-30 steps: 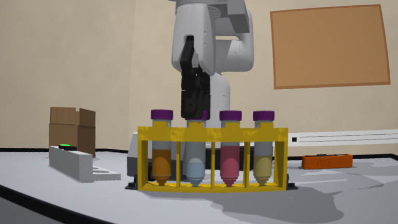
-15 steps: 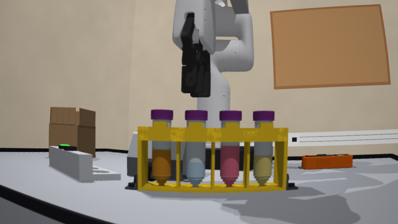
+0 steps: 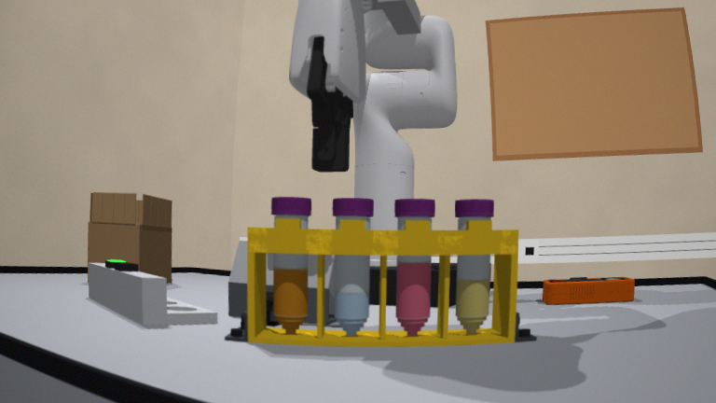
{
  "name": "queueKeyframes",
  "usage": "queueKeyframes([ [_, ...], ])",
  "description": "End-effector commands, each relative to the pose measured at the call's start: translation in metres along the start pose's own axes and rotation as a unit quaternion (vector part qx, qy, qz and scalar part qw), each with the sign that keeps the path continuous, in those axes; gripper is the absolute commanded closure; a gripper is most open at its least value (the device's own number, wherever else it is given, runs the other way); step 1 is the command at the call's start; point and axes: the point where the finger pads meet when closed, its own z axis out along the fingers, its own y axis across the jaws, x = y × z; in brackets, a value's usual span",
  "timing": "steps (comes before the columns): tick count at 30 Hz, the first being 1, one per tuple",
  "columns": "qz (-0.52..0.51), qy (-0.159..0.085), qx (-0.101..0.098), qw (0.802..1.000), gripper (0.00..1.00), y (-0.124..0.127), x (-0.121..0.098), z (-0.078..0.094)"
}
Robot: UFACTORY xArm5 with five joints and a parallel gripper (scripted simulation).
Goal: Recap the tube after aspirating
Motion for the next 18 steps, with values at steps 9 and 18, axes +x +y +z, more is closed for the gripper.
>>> queueKeyframes([
  [9, -0.001, 0.002, -0.005, 1.000, 1.00, -0.045, -0.040, 0.018],
  [18, -0.001, 0.002, -0.005, 1.000, 1.00, -0.080, -0.071, 0.037],
])
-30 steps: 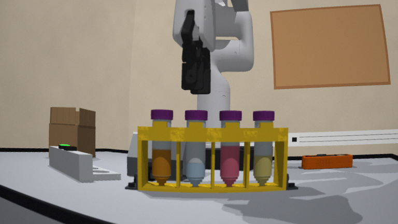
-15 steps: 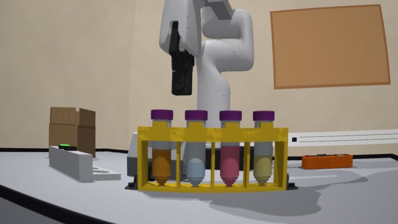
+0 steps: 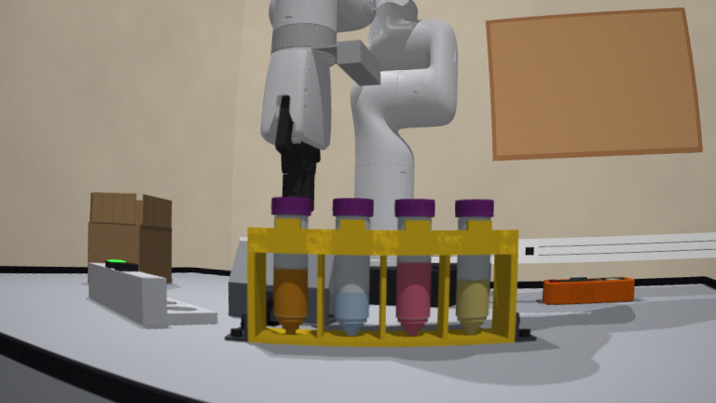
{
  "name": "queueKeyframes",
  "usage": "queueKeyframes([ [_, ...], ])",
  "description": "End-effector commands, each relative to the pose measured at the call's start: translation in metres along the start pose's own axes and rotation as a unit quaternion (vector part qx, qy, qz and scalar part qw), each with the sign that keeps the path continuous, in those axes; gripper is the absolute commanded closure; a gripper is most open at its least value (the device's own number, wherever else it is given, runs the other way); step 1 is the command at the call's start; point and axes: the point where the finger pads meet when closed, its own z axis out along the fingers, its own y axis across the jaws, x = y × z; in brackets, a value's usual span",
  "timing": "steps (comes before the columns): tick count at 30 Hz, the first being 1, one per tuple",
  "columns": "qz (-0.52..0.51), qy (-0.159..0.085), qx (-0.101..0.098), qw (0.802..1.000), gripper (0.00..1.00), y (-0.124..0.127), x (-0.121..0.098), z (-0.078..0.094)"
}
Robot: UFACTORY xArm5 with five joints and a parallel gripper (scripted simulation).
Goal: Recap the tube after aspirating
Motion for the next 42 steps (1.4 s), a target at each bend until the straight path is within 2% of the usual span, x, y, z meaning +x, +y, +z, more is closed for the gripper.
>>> queueKeyframes([
  [1, -0.001, 0.002, -0.006, 1.000, 1.00, -0.014, -0.015, 0.006],
  [5, -0.001, 0.001, -0.006, 1.000, 1.00, -0.035, -0.034, 0.018],
  [17, -0.001, 0.001, -0.006, 1.000, 1.00, -0.035, -0.034, 0.021],
  [22, -0.001, 0.001, -0.006, 1.000, 1.00, -0.035, -0.034, 0.036],
  [42, -0.001, 0.001, -0.006, 1.000, 1.00, -0.035, -0.034, 0.038],
])
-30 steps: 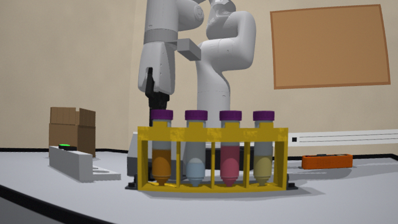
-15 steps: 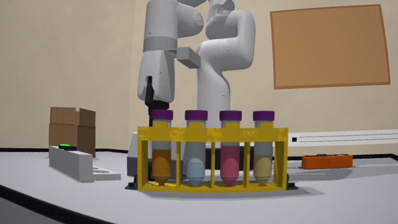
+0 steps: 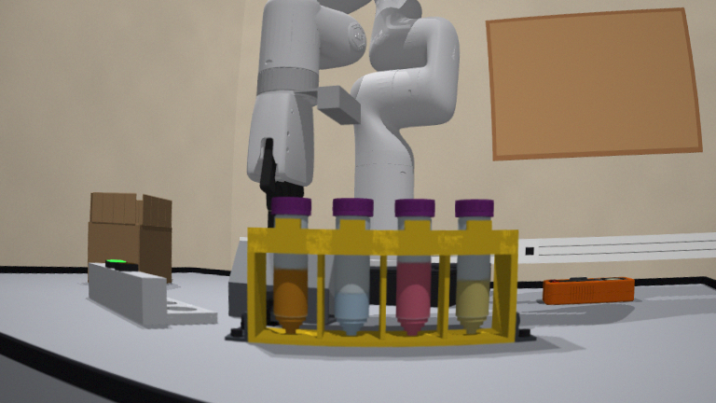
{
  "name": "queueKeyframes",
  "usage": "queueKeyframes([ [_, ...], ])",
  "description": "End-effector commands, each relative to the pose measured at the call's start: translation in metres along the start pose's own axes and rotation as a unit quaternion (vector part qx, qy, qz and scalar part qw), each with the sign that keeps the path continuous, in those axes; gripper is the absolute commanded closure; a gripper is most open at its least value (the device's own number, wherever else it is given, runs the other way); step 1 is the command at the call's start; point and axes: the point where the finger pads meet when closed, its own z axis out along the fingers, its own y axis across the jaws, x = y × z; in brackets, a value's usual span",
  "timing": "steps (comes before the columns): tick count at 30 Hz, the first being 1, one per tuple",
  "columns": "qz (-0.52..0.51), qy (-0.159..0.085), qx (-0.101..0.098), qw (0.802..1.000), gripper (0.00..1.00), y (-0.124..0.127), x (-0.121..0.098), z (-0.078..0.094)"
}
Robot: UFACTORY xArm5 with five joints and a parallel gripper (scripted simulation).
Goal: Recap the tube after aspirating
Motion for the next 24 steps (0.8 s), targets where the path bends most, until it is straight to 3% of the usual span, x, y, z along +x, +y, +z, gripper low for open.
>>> queueKeyframes([
  [1, 0.000, 0.002, -0.002, 1.000, 1.00, 0.0011, -0.0002, 0.0006],
  [24, 0.000, 0.002, -0.002, 1.000, 1.00, 0.0011, -0.0002, 0.0076],
])
